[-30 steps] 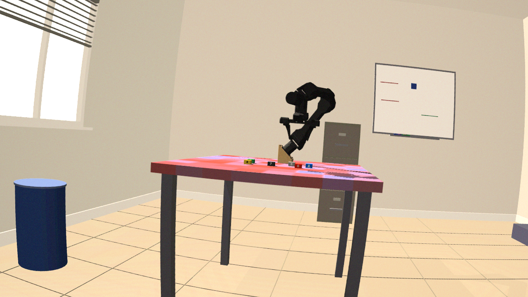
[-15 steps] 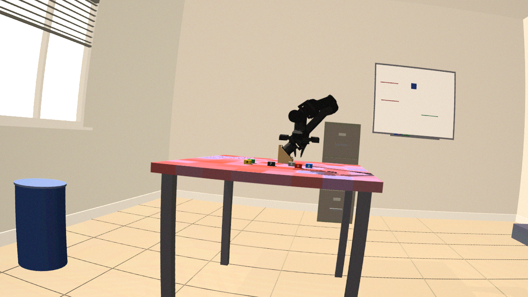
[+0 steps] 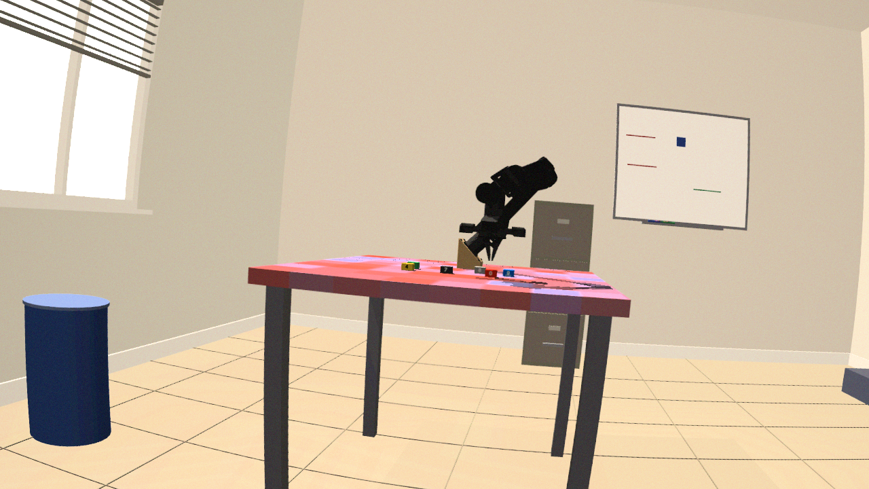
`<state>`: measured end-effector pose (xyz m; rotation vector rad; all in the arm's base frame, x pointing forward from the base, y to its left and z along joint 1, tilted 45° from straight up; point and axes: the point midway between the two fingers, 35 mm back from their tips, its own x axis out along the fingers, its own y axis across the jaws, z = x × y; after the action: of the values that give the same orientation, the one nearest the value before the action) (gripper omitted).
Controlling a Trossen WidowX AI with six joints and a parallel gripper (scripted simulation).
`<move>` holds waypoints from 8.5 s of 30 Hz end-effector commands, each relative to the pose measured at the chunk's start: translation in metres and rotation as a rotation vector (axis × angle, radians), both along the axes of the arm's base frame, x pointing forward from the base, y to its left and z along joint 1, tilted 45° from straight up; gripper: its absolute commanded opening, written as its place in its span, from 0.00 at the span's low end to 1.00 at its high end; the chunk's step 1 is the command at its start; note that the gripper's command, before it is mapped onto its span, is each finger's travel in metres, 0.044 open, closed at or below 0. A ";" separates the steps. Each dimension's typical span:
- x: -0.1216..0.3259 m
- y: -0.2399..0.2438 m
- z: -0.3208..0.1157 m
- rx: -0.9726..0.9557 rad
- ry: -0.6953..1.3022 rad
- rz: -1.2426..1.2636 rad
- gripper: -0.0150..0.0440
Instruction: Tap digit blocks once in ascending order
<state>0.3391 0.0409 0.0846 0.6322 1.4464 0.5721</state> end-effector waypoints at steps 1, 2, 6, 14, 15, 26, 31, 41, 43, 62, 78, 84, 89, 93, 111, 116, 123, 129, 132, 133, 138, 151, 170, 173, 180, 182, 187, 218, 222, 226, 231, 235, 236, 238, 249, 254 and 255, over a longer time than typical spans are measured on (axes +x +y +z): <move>0.000 0.003 -0.002 0.004 0.001 -0.002 0.29; 0.001 0.005 -0.004 0.004 0.001 -0.002 0.29; 0.001 0.009 -0.008 0.004 0.001 -0.002 0.29; 0.002 0.018 -0.017 0.005 0.001 -0.002 0.29; 0.002 0.019 -0.018 0.005 0.001 -0.002 0.29; 0.002 0.013 -0.013 0.002 0.000 -0.003 0.29; 0.000 0.001 0.000 0.004 0.001 -0.002 0.29; -0.004 -0.056 0.057 0.001 0.003 -0.002 0.29; -0.004 -0.056 0.057 0.001 0.003 -0.002 0.29; 0.004 -0.208 -0.085 -0.014 0.001 -0.004 0.29; 0.004 -0.165 -0.156 -0.009 -0.001 -0.003 0.29; 0.004 -0.163 -0.157 -0.008 -0.001 -0.003 0.29; 0.004 -0.158 -0.162 -0.008 -0.001 -0.003 0.29; 0.005 -0.154 -0.167 -0.008 -0.001 -0.003 0.29; 0.005 -0.142 -0.179 -0.007 -0.002 -0.003 0.29; 0.004 -0.163 -0.157 -0.008 -0.001 -0.003 0.29; 0.004 -0.187 -0.134 -0.011 -0.001 -0.003 0.29; -0.001 -0.220 -0.099 -0.011 0.001 -0.003 0.29; -0.001 -0.220 -0.099 -0.011 0.001 -0.003 0.29; -0.002 -0.220 -0.099 -0.012 0.001 -0.003 0.29; -0.049 -0.225 -0.107 -0.015 0.007 -0.008 0.29; -0.086 -0.208 -0.128 -0.013 0.005 -0.003 0.29; -0.084 -0.159 -0.176 -0.010 0.004 -0.003 0.29; -0.084 -0.156 -0.180 -0.010 0.004 -0.003 0.29; -0.083 -0.148 -0.188 -0.009 0.003 -0.003 0.29; -0.083 -0.146 -0.189 -0.009 0.003 -0.003 0.29; -0.083 -0.146 -0.189 -0.009 0.003 -0.003 0.29; -0.016 -0.153 -0.036 -0.007 0.003 -0.003 0.29; -0.013 -0.148 -0.032 -0.005 0.003 -0.003 0.29; -0.013 -0.146 -0.034 -0.005 0.003 -0.003 0.29; -0.008 -0.105 -0.077 -0.005 0.002 -0.003 0.29; -0.009 -0.091 -0.090 -0.002 0.001 -0.003 0.29; -0.009 -0.091 -0.090 -0.002 0.001 -0.003 0.29; -0.009 -0.091 -0.090 -0.002 0.001 -0.003 0.29; -0.008 -0.082 -0.100 -0.002 0.001 -0.003 0.29; -0.008 -0.076 -0.105 -0.002 0.001 -0.003 0.29; -0.008 -0.075 -0.106 -0.001 0.001 -0.003 0.29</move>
<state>0.3315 -0.0403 -0.0169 0.6268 1.4447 0.5666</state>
